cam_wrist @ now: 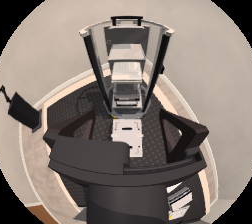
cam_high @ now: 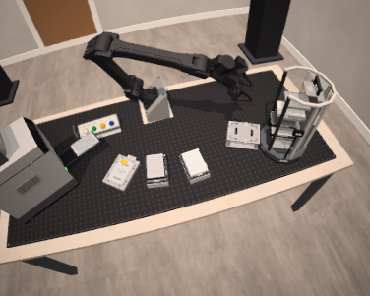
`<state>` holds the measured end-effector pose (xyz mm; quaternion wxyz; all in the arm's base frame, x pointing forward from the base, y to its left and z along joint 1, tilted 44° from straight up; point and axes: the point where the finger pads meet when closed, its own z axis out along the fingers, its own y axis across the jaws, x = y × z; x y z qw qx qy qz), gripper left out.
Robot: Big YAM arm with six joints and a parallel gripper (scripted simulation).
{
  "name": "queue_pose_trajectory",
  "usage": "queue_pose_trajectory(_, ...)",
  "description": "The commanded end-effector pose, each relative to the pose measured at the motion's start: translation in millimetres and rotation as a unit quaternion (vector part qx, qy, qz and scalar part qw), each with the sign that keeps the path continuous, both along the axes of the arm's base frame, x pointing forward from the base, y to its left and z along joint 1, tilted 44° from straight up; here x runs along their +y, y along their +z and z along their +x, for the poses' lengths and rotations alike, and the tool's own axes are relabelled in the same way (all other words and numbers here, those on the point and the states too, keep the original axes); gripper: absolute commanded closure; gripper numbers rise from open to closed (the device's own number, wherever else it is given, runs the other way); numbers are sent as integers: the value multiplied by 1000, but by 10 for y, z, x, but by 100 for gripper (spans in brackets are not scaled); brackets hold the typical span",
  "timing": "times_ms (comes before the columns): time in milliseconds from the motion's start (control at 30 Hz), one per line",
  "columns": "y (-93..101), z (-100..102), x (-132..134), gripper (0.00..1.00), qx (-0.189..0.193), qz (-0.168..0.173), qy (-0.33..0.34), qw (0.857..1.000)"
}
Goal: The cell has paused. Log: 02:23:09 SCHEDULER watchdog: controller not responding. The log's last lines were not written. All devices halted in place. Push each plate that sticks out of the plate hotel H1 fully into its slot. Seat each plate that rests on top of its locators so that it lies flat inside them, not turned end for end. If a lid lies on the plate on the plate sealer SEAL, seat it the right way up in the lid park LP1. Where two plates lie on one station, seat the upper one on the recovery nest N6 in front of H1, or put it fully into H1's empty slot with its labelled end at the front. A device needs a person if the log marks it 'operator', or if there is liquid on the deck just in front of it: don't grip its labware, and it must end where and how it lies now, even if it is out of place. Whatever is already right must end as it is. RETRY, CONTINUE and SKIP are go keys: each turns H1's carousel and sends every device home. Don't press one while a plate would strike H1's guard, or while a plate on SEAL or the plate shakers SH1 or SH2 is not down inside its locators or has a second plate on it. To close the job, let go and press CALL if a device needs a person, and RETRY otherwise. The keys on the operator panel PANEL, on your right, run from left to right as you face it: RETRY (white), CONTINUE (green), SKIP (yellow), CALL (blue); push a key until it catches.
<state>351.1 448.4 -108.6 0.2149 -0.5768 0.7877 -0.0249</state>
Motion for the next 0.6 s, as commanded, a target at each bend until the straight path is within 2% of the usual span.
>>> queue_pose_trajectory(0,-44,16,-33,0,-1,0,1,1000)
queue_pose_trajectory(433,-44,16,-33,0,-1,0,1,1000)
queue_pose_trajectory(467,-92,50,-78,0,-1,-1,-1,1000)
queue_pose_trajectory(500,85,80,119,0,-10,14,2,1000)
queue_pose_trajectory(567,85,80,119,0,-10,14,2,1000)
